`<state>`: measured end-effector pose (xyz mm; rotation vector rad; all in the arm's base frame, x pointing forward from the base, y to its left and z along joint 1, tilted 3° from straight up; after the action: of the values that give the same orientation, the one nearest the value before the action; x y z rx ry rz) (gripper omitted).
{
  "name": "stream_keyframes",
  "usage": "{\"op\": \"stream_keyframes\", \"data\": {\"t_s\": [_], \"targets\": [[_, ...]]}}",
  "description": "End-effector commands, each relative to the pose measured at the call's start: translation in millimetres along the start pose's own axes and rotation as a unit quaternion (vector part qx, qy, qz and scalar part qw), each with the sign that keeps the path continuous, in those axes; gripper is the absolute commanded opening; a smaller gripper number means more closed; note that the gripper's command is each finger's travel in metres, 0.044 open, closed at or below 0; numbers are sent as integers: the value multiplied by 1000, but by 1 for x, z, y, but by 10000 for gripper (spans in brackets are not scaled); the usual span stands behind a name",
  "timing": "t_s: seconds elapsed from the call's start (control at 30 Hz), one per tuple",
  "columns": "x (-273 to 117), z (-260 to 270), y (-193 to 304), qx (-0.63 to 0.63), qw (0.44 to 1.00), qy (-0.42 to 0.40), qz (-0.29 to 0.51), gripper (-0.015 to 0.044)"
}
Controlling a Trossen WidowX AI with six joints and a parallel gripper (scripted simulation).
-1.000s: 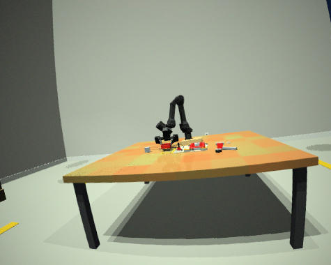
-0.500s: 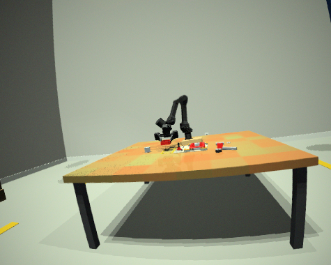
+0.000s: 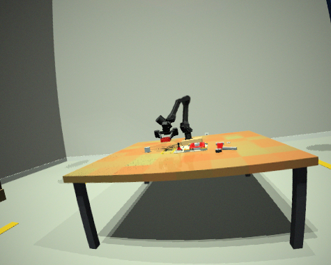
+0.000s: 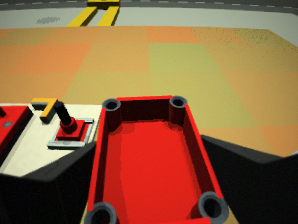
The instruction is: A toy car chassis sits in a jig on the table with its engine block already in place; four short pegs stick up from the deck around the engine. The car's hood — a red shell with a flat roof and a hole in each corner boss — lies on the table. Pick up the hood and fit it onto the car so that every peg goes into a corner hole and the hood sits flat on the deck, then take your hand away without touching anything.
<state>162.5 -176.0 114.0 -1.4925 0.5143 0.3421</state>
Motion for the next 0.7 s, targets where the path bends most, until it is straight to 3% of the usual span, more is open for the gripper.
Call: {"op": "stream_keyframes", "data": {"t_s": [0.0,0.67], "targets": [[0,0,0,20,1000,2,2,0],[1,0,1,222,975,2,1,0]]}}
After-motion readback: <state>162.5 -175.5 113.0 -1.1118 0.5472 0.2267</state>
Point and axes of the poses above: the point midway between the two fingers, 35 mm back from their tips, its own x axis out along the fingers, its own z axis across the jaws, y = z × x, the point moved 8 cm from there along -x, back along the fingers, and after that the axes turned 3 degrees about x, right-handed, at the moved point
